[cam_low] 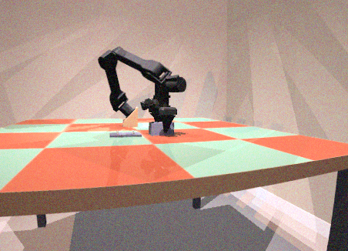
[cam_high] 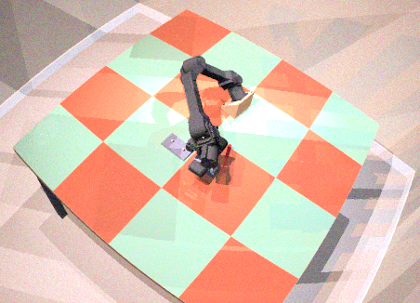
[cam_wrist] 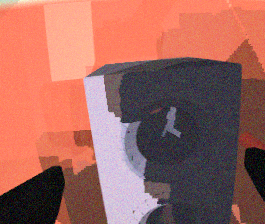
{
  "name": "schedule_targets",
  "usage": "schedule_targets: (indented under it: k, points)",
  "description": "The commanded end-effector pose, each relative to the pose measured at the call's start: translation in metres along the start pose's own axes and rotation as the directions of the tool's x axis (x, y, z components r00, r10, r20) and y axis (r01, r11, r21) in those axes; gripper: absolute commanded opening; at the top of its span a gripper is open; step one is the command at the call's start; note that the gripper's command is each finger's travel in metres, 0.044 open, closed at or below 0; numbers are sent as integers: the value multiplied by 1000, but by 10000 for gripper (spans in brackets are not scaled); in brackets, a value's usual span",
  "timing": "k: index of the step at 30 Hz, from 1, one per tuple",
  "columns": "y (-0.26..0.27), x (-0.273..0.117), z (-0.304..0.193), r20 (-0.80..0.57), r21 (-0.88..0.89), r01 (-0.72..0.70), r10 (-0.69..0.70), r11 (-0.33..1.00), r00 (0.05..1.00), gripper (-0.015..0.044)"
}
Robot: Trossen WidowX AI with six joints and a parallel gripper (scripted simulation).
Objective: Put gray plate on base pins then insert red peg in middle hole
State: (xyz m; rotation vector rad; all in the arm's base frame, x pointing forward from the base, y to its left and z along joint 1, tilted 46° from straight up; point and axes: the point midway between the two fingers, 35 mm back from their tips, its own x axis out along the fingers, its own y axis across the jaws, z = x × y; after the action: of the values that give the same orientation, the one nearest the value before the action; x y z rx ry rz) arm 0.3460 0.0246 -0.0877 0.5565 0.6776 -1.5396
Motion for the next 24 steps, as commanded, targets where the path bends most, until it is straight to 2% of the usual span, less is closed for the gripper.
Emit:
schedule_targets:
  k: [1,3,14,24]
  points:
    - [-1,7,1,6,-5,0,0,1000,1000,440]
    - [-1,8,1,6,-5,0,0,1000,1000,440]
    - [-1,8,1,6,-5,0,0,1000,1000,151]
    - [-1,8,1,6,-5,0,0,1000,1000,85]
